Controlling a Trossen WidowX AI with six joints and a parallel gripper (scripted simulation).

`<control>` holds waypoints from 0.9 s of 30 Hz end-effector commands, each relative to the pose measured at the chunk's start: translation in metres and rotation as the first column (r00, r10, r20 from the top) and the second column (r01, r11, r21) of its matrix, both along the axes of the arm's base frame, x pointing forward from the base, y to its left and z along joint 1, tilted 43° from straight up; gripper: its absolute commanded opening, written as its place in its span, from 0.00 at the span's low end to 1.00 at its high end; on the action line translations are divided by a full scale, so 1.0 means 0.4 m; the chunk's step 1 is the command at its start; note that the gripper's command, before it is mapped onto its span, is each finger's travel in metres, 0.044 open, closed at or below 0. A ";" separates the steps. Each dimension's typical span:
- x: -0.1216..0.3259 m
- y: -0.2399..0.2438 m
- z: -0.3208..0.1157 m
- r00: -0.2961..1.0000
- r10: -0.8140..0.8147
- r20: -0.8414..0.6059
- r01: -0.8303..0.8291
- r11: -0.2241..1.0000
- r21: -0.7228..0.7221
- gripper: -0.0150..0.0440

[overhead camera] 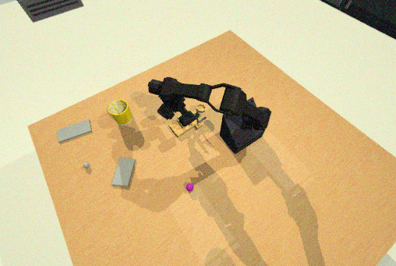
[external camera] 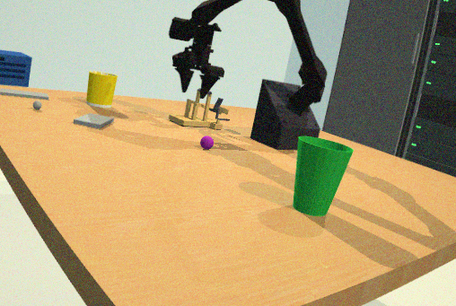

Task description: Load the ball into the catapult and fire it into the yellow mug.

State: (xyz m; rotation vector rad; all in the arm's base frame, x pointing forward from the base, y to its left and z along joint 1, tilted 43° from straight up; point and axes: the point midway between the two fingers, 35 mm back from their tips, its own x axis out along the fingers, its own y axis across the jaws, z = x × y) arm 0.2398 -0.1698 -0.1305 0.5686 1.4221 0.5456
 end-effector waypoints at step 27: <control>0.012 0.080 -0.092 1.000 -0.008 0.004 0.008 1.000 0.005 1.00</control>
